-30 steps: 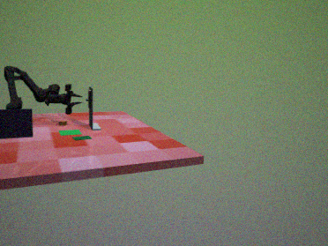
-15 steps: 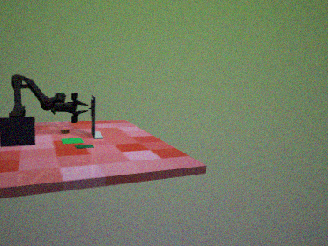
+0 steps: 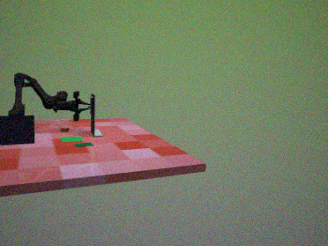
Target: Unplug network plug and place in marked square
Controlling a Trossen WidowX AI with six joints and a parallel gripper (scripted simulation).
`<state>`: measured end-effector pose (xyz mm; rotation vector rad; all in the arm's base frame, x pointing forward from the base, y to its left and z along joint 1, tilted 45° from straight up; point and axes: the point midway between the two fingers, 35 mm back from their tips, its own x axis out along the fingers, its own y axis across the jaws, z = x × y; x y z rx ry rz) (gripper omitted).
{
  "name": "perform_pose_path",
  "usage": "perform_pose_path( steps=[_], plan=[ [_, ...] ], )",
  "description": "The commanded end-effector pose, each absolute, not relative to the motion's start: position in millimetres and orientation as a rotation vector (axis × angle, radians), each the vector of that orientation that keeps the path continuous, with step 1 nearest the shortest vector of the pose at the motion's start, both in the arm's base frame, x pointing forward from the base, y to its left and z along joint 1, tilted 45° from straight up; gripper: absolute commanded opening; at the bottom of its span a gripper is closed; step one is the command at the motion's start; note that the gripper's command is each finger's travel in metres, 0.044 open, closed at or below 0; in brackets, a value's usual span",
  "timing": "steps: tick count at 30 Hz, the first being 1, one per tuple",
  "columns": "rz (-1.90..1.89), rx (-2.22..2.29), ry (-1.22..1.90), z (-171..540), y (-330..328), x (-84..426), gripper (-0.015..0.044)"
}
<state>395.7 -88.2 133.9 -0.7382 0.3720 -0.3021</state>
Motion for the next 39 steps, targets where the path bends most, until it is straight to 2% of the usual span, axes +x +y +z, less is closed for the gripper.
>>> perform_pose_path(
  steps=[1,13,39],
  plan=[
    [-0.296,-0.743,0.370,134,-87,397,0.0077],
    [-0.296,-0.743,0.370,134,-87,397,0.0000],
    [-0.295,-0.743,0.371,134,-85,383,0.0000]
  ],
)
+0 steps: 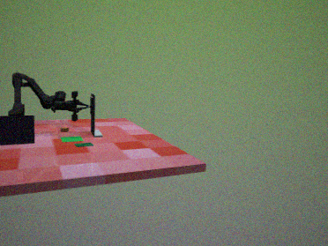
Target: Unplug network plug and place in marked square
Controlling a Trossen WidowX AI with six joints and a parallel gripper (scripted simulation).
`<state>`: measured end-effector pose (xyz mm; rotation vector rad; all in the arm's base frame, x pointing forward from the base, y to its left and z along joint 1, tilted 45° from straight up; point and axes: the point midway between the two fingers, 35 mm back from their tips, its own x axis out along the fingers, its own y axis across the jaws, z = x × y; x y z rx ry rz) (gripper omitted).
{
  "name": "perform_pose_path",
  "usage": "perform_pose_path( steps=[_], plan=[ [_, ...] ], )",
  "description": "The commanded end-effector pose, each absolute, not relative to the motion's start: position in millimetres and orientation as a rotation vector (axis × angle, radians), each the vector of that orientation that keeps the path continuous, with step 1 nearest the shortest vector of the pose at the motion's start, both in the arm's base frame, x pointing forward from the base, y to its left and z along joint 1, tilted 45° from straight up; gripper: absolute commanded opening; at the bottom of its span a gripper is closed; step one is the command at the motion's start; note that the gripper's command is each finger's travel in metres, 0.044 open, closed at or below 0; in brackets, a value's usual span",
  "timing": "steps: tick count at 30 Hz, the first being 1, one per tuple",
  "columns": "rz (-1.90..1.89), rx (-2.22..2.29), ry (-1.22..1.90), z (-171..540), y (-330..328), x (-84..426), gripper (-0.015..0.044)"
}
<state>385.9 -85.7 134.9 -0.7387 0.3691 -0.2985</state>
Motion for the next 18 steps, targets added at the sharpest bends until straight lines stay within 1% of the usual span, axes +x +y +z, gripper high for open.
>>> perform_pose_path(
  steps=[1,18],
  plan=[
    [-0.295,-0.743,0.371,134.4,-84.4,382.6,0.0000],
    [-0.295,-0.743,0.371,135.8,-81.3,374.4,0.0000]
  ],
)
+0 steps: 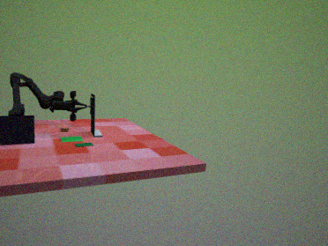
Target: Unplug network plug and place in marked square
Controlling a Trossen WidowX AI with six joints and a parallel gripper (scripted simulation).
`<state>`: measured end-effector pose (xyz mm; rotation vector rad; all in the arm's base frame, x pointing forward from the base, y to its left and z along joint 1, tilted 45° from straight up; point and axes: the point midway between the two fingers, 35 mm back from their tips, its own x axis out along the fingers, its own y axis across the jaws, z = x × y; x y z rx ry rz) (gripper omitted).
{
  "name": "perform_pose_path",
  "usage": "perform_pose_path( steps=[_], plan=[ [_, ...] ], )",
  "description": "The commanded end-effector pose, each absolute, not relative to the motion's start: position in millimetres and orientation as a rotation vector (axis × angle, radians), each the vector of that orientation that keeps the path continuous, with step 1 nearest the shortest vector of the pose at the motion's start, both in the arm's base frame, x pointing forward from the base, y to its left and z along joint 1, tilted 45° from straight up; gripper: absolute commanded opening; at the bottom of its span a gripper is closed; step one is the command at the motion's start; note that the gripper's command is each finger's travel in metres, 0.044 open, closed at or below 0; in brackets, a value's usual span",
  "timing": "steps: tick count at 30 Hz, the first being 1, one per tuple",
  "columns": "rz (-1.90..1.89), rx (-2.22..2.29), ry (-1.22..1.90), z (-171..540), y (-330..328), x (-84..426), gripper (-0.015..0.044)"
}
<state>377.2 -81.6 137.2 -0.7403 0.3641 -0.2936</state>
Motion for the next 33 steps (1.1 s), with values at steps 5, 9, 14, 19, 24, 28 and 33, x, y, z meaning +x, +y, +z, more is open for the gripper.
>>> perform_pose_path(
  steps=[5,9,14,19,24,28,33],
  plan=[
    [-0.295,-0.743,0.372,136,-80,372,0.0000],
    [-0.295,-0.743,0.372,137,-80,371,0.0000],
    [-0.295,-0.743,0.372,137,-79,368,0.0000],
    [-0.295,-0.743,0.372,138,-78,366,0.0000],
    [-0.295,-0.743,0.372,138,-77,364,0.0000],
    [-0.295,-0.742,0.372,139,-76,362,0.0000],
    [-0.295,-0.742,0.372,139,-75,360,0.0000]
  ],
)
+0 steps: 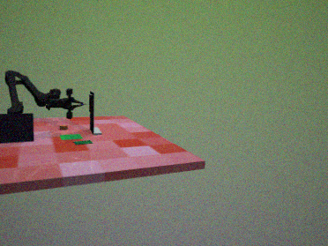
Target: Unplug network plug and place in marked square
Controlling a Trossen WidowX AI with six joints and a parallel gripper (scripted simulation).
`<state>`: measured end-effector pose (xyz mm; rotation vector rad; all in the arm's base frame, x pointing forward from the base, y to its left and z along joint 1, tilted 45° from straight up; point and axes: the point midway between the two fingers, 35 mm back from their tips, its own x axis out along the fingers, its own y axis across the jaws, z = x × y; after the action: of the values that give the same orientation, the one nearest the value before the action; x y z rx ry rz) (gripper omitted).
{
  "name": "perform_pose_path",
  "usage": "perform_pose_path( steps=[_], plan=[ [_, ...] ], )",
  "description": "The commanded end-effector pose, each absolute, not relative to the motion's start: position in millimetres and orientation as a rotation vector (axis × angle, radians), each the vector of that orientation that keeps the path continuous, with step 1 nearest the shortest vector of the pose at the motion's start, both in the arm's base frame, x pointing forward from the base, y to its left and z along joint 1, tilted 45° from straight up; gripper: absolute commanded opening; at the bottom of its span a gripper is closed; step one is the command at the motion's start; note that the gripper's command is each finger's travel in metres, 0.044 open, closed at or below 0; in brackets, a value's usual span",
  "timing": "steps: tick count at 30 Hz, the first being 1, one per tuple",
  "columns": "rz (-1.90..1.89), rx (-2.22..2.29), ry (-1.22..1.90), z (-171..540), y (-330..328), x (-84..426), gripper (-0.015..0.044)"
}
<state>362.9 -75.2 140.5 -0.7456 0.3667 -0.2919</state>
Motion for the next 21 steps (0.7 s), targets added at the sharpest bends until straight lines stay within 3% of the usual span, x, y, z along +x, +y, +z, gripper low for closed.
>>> perform_pose_path(
  steps=[1,21],
  plan=[
    [-0.295,-0.742,0.372,139.4,-74.9,360.0,0.0000],
    [-0.294,-0.742,0.373,141.3,-71.4,351.7,0.0000]
  ],
)
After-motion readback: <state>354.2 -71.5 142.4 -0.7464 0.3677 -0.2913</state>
